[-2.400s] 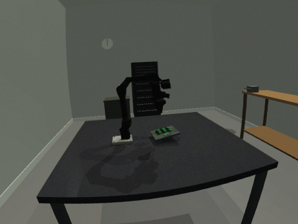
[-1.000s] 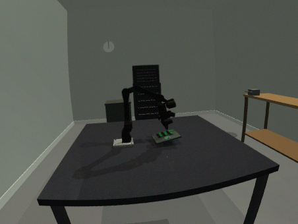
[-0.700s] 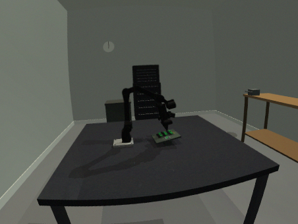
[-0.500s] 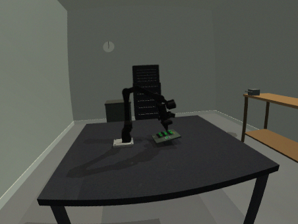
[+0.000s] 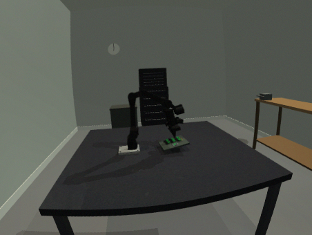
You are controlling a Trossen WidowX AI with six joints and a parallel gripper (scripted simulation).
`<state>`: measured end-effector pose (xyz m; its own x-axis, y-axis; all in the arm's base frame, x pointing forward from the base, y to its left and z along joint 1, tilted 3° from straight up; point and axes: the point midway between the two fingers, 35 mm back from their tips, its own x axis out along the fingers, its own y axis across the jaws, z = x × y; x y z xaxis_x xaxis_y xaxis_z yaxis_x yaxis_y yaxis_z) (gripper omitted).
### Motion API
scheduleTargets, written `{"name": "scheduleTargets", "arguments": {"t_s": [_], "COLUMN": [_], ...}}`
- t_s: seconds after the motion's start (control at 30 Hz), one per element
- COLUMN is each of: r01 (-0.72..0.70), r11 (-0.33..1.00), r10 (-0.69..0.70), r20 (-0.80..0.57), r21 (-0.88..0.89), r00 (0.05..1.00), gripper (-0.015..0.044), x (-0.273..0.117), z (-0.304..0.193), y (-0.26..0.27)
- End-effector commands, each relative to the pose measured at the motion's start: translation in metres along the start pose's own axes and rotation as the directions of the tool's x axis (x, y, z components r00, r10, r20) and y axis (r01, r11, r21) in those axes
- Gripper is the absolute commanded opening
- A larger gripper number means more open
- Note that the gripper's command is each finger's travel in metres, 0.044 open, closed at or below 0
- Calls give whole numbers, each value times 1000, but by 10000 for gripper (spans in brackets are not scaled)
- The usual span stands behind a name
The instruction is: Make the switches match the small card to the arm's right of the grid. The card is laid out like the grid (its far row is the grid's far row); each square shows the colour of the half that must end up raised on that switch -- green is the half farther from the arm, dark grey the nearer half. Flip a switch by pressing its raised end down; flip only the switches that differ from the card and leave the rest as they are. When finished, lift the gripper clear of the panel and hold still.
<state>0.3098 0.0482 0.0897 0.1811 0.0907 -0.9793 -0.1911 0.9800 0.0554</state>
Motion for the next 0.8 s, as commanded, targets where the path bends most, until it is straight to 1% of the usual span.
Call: {"name": "scheduleTargets", "arguments": {"t_s": [0.0, 0.77], "r01": [3, 3], "r11": [1000, 1000], "r10": [-3, -3], "r20": [-4, -4], "r21": [3, 3], "r00": [1000, 1000], "gripper": [0, 0], "x": [2, 4], "z": [0, -1], "y": [0, 0]}}
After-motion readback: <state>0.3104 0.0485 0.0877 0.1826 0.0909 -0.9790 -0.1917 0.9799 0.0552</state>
